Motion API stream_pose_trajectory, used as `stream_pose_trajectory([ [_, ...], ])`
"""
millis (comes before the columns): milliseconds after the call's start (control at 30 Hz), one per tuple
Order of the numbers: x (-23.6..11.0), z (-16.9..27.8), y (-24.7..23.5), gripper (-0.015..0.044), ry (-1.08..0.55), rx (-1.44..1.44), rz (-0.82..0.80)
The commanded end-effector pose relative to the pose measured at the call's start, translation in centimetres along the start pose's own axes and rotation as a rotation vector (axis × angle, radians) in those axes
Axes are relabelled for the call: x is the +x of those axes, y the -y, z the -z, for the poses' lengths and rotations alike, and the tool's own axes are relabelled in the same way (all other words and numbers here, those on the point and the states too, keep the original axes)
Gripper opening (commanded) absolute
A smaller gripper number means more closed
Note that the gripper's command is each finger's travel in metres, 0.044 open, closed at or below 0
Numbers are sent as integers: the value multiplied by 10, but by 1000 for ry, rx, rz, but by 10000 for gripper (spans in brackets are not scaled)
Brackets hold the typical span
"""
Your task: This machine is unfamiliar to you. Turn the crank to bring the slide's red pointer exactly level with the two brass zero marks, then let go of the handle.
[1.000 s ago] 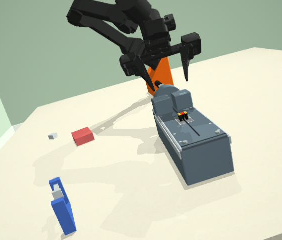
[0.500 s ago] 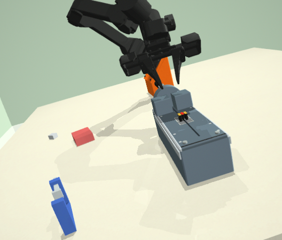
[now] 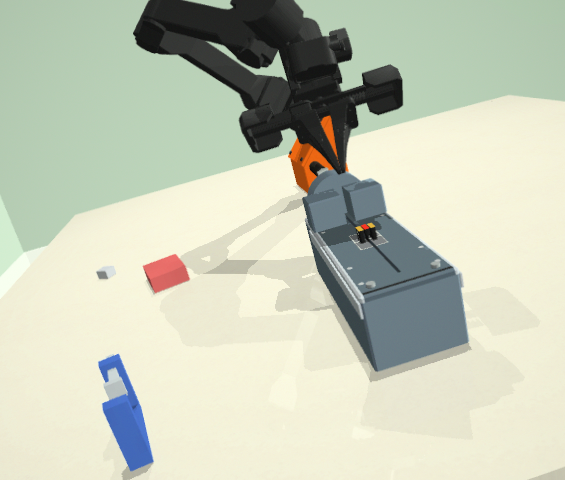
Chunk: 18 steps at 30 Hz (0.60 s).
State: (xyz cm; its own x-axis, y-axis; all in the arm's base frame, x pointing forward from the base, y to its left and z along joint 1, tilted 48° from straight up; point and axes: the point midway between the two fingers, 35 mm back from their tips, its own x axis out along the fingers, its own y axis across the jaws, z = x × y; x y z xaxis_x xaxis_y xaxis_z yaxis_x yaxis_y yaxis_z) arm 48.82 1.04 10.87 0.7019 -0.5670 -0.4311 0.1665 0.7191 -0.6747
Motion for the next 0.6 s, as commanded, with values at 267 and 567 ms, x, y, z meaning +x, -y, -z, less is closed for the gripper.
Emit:
stream_pose_trajectory([
  [267,0,0,0,53,0,0,0],
  [567,0,0,0,289,0,0,0],
])
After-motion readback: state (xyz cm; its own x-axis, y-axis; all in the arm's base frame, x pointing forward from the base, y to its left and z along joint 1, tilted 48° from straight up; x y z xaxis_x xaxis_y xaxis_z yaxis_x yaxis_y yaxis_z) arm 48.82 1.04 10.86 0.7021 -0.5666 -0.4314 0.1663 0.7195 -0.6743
